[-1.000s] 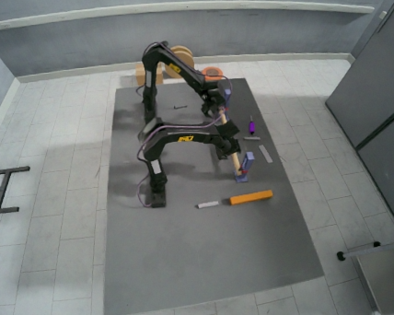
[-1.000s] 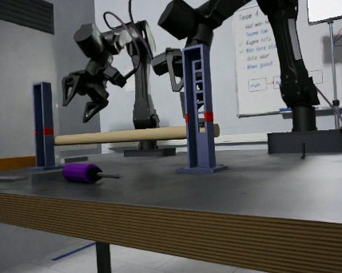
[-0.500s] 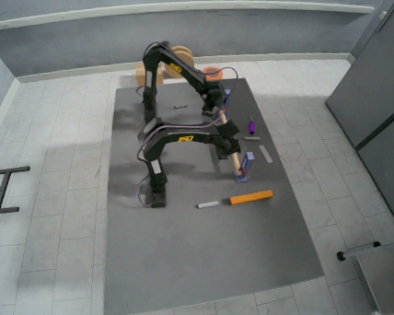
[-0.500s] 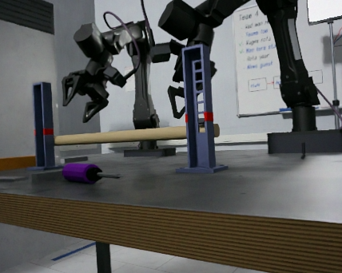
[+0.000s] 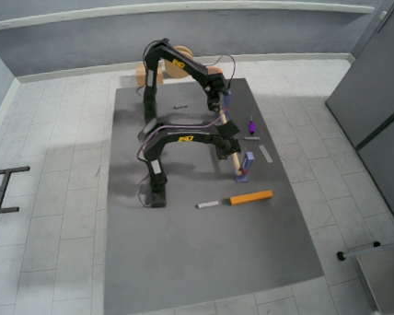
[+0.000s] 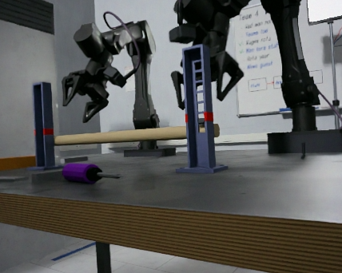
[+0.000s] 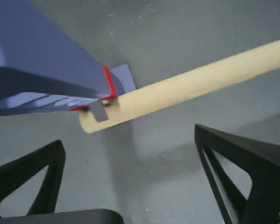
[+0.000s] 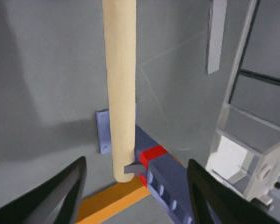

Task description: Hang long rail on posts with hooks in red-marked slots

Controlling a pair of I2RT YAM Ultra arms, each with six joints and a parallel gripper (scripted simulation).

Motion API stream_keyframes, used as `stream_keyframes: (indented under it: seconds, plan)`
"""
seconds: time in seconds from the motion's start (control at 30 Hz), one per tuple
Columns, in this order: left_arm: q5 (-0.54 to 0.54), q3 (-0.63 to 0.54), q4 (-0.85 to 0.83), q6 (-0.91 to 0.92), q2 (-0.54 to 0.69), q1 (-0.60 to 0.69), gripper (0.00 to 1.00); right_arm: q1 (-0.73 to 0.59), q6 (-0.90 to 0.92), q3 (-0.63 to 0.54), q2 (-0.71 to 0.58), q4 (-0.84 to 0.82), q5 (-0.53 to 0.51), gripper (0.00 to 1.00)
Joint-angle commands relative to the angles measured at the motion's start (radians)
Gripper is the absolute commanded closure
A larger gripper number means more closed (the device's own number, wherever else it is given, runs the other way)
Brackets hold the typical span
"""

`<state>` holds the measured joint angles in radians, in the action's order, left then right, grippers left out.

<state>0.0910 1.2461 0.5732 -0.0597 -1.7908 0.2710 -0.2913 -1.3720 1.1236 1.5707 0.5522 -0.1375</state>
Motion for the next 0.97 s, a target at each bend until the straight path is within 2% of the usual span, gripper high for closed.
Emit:
stream_keyframes:
  seconds: [0.0, 0.17, 0.93]
  plan:
    - [-0.032, 0.028, -0.022, -0.049, 0.025, -0.058, 0.00, 0.000, 0.003, 0.002, -0.003, -0.003, 0.004, 0.25]
    - [-0.028, 0.033, -0.012, -0.048, 0.023, -0.103, 0.00, 0.000, 0.003, 0.002, -0.003, -0.003, 0.004, 0.25]
    - [-0.028, 0.034, 0.001, -0.048, 0.022, -0.097, 0.00, 0.000, 0.003, 0.002, -0.003, -0.003, 0.004, 0.25]
